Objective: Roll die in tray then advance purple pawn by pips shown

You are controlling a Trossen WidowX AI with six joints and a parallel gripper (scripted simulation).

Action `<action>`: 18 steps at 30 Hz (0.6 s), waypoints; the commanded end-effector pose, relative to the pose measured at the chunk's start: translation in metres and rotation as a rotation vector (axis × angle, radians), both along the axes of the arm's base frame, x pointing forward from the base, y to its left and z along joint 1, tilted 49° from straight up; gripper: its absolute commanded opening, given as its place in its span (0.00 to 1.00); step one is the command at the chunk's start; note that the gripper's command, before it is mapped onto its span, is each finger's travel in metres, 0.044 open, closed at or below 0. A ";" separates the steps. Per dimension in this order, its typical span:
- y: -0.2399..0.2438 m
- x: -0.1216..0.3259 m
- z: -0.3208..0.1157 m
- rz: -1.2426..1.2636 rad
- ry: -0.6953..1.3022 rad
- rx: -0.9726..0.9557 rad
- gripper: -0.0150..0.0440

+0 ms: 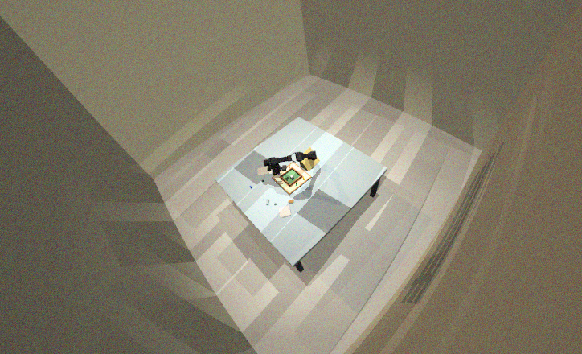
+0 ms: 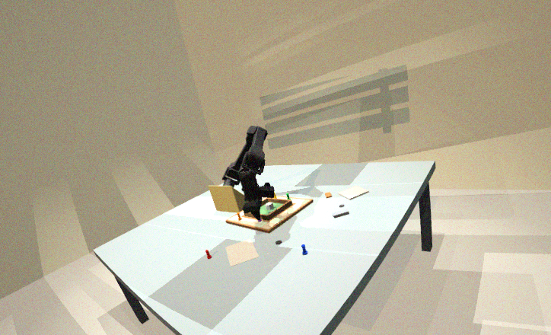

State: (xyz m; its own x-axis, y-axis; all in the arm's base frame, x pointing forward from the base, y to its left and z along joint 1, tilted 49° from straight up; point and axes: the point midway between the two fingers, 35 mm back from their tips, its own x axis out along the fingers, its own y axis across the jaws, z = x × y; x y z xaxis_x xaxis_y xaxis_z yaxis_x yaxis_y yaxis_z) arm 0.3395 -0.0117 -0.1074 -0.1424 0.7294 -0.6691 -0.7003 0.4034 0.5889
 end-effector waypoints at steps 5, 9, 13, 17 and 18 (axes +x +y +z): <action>0.007 -0.001 -0.007 -0.008 0.000 0.004 0.25; 0.012 -0.002 -0.011 -0.008 0.000 0.004 0.25; 0.009 -0.001 -0.009 -0.002 -0.003 0.000 0.39; 0.009 -0.001 -0.009 -0.002 -0.003 0.000 0.57; 0.009 -0.001 -0.009 -0.002 -0.003 0.000 0.61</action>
State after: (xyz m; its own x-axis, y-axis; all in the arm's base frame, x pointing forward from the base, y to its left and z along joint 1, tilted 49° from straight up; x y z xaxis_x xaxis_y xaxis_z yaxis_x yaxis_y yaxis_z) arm 0.3383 -0.0025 -0.1165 -0.1385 0.7301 -0.6692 -0.7002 0.4057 0.5875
